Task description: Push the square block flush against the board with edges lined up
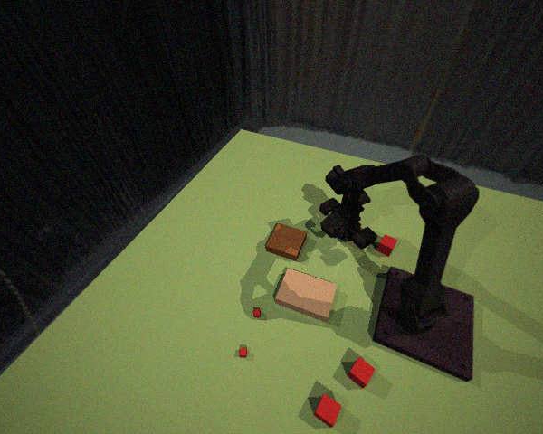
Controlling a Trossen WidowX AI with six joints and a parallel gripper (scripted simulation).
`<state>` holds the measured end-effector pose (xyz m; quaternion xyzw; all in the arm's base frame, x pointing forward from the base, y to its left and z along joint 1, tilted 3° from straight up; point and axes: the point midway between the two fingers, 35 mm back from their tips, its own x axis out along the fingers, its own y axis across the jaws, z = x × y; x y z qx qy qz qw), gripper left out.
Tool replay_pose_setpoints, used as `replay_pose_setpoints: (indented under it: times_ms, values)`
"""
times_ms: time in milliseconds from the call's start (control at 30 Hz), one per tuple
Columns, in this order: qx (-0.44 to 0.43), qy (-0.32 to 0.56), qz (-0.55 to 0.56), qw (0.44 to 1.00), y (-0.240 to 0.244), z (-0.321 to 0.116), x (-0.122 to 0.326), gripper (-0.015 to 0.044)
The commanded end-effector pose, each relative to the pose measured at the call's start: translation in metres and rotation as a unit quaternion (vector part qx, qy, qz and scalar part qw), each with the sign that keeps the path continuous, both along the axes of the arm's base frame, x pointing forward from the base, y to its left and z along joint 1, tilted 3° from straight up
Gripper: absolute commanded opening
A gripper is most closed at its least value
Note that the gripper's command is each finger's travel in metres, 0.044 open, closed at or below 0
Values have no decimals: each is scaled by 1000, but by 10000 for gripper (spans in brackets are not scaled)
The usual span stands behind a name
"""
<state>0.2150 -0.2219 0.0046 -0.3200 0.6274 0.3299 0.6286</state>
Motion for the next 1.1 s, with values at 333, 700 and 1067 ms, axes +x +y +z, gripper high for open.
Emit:
replay_pose_setpoints:
  times_ms: [333, 700, 1067]
  values:
    - [-1, 1, 2, 1000, 12, 0, 9, 0]
    - [0, 0, 2, 1000, 27, 0, 20, 0]
    - [0, 0, 2, 1000, 31, 43, 24, 0]
